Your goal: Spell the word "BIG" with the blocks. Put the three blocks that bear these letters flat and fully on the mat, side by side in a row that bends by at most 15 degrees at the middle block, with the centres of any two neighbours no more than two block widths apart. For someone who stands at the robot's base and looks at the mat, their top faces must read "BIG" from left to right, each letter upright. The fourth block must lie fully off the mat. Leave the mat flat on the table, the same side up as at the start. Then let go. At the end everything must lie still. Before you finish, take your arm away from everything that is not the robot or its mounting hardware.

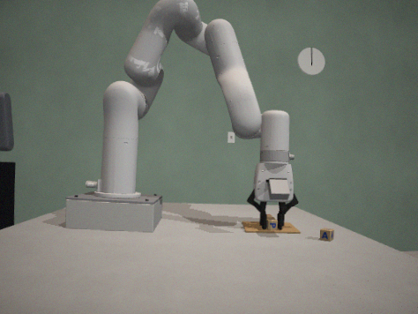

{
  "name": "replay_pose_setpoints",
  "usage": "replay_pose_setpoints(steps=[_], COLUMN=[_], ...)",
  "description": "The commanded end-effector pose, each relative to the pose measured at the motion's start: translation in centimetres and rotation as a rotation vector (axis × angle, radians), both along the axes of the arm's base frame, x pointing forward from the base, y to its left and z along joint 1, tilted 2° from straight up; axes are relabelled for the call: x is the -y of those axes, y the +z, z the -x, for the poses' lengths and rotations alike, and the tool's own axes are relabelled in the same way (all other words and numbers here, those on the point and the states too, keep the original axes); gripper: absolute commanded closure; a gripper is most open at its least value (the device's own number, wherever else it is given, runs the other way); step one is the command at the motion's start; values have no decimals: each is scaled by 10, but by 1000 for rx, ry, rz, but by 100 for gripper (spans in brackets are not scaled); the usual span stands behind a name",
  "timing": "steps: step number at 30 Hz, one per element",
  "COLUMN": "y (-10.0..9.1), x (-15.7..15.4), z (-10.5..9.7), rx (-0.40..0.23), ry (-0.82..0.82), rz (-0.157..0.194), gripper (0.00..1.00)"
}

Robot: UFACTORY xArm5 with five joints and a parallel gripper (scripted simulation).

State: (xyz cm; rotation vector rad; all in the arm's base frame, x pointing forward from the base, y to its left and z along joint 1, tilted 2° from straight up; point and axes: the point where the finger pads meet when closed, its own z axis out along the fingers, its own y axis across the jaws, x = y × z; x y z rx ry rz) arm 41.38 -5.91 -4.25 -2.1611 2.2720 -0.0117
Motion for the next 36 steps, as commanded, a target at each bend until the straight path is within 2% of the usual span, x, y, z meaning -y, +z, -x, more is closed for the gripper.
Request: replay_pose_setpoints(steps=[1, 2, 15, 22, 36], y=[1, 1, 2, 11, 79], x=[0, 0, 0, 0, 2], z=[-1, -1, -1, -1, 0], rx=[3, 3, 3, 3, 3], ry=[0, 0, 0, 0, 0], rz=[0, 0, 0, 0, 1], gripper=[62, 58, 58, 58, 58])
